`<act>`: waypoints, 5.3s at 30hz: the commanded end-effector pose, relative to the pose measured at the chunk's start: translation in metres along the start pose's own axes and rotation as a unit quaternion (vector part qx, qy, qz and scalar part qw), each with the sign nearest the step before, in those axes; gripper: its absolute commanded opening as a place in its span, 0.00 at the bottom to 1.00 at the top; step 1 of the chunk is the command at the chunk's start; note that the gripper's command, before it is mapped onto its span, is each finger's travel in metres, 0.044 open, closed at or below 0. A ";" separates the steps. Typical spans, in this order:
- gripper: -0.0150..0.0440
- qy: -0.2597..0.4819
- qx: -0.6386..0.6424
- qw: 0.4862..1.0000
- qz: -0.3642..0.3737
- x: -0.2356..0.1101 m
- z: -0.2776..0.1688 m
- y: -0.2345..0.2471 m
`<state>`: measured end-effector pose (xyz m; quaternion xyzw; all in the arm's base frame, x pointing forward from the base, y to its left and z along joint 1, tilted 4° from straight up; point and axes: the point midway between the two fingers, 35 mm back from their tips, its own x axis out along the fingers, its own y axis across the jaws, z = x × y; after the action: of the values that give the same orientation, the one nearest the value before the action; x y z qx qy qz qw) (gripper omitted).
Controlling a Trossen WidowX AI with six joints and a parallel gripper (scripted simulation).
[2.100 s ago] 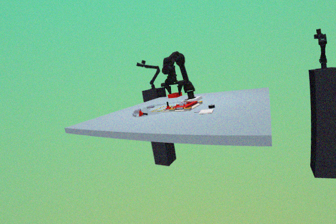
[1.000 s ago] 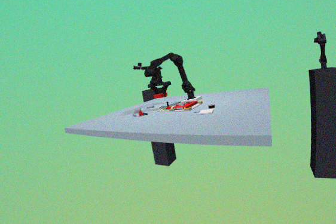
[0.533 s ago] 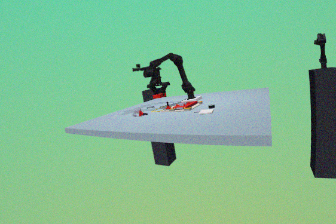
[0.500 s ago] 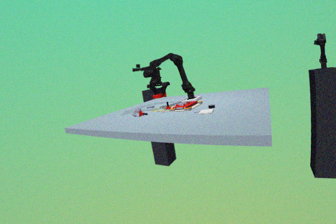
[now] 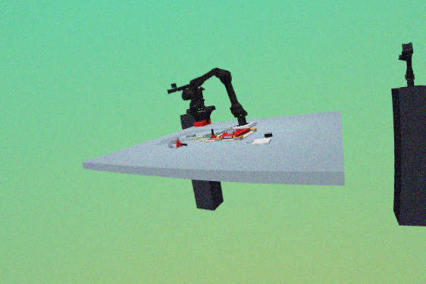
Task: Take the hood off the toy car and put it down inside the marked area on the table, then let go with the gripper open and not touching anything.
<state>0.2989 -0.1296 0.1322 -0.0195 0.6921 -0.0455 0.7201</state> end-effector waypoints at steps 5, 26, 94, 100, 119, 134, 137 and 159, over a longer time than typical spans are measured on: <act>0.25 -0.002 -0.003 1.000 0.002 0.007 0.001 0.000; 0.25 -0.002 -0.003 1.000 0.002 0.023 0.001 0.000; 0.25 -0.001 -0.003 1.000 0.002 0.068 -0.002 0.001; 0.25 -0.001 -0.003 1.000 0.002 0.071 -0.002 0.001; 0.25 -0.001 -0.003 1.000 0.002 0.080 -0.002 0.002; 0.92 0.000 0.000 1.000 0.000 0.079 -0.003 0.001; 1.00 0.000 0.000 1.000 0.000 0.076 -0.002 0.001; 1.00 -0.002 0.000 1.000 0.003 0.008 -0.003 0.001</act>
<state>0.2962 -0.1307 0.1225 -0.0212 0.6914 -0.0427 0.7209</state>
